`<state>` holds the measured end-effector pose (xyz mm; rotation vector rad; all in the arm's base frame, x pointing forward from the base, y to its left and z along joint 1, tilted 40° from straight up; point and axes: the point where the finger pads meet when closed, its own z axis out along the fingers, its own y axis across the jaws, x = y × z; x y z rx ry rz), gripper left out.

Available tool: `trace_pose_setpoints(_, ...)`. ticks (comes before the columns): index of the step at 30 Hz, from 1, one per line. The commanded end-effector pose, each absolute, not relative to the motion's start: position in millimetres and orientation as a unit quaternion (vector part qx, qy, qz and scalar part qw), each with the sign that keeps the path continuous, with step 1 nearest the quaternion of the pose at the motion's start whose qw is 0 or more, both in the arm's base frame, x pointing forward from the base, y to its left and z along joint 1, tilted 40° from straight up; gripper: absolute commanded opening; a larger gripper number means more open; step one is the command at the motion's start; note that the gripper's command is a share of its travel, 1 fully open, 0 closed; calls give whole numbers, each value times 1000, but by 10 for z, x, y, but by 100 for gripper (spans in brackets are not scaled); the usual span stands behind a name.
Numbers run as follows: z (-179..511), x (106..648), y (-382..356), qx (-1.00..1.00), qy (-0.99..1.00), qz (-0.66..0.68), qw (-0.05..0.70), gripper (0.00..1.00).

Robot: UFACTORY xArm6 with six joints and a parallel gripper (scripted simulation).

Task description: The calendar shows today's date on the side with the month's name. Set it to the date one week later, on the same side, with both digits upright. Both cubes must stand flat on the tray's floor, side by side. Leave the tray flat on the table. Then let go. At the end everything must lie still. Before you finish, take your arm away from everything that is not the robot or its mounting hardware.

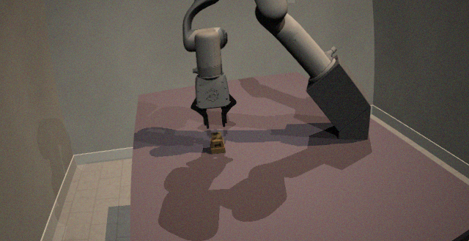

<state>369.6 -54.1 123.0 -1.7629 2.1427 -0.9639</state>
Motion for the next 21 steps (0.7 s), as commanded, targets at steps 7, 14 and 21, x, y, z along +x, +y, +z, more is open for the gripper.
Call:
trace_pose_setpoints(7,1126,3785,-590,-596,725,-329,104,49)
trace_pose_setpoints(14,1099,3804,-603,-596,725,-329,104,49)
trace_pose_setpoints(21,1087,3813,-608,-596,725,-329,104,49)
